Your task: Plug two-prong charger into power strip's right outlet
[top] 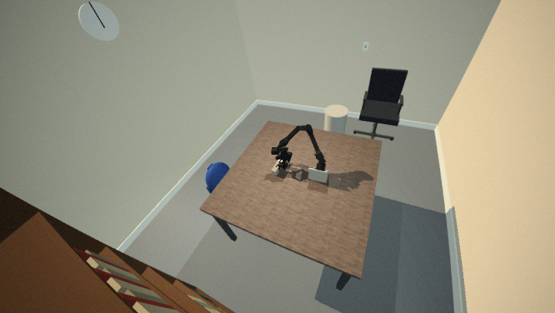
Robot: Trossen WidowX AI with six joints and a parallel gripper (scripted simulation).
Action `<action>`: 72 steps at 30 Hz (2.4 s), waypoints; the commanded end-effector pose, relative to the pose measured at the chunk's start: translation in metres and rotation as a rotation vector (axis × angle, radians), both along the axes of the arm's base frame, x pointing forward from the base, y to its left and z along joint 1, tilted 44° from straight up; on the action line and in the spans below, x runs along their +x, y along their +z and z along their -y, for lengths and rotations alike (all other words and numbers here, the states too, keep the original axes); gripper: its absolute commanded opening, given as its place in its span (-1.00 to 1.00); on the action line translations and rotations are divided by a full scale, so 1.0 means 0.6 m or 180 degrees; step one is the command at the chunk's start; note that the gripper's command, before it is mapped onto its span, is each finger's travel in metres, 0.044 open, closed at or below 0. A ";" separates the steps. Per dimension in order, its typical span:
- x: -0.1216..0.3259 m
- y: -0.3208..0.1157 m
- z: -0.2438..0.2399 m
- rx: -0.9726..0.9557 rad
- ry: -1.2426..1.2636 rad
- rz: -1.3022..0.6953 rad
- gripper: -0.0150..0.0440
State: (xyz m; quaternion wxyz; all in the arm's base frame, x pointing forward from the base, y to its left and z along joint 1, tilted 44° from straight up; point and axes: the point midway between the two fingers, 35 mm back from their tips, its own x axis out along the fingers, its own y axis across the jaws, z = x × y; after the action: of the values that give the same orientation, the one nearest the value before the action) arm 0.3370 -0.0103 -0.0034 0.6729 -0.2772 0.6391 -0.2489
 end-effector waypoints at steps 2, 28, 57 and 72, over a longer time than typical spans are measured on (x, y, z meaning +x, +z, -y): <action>-0.009 0.002 0.001 -0.0002 -0.0008 0.0026 1.00; -0.055 -0.004 0.005 -0.0003 -0.0008 0.0023 1.00; -0.062 0.087 -0.084 0.0031 0.1338 0.1418 1.00; -0.062 0.087 -0.084 0.0031 0.1338 0.1418 1.00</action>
State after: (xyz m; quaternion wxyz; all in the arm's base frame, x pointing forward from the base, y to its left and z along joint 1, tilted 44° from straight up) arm 0.2996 0.0403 0.0476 0.8345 -0.3368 0.4075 -0.1555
